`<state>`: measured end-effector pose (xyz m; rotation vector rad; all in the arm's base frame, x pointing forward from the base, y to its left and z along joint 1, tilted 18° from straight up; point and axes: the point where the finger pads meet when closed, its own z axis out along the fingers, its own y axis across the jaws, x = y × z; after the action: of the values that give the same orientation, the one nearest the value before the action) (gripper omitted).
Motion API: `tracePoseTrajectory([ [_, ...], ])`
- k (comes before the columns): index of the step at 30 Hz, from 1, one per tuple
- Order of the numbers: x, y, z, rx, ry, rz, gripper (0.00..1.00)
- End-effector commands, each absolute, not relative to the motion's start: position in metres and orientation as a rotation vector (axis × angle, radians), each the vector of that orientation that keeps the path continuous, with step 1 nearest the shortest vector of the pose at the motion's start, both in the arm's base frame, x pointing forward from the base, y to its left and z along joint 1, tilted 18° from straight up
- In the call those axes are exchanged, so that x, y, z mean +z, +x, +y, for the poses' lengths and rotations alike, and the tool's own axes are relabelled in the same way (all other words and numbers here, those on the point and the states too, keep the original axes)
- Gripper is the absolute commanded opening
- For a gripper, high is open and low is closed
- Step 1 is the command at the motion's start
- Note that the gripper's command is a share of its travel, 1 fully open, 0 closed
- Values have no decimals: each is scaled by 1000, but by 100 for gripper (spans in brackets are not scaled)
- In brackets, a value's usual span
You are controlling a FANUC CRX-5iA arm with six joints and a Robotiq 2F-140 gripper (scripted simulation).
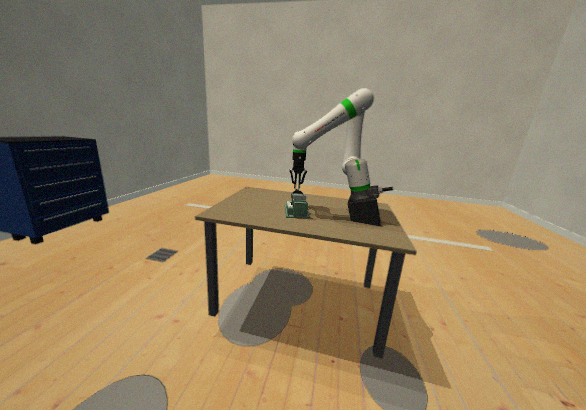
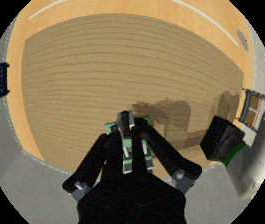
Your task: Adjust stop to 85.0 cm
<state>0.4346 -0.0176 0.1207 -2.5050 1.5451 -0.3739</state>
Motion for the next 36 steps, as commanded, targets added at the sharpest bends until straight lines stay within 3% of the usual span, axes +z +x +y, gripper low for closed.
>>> tracePoseTrajectory([
  [1, 121, 435, -18, -374, -2505, 1545, 4],
  [36, 121, 438, -16, -374, -2505, 1545, 4],
])
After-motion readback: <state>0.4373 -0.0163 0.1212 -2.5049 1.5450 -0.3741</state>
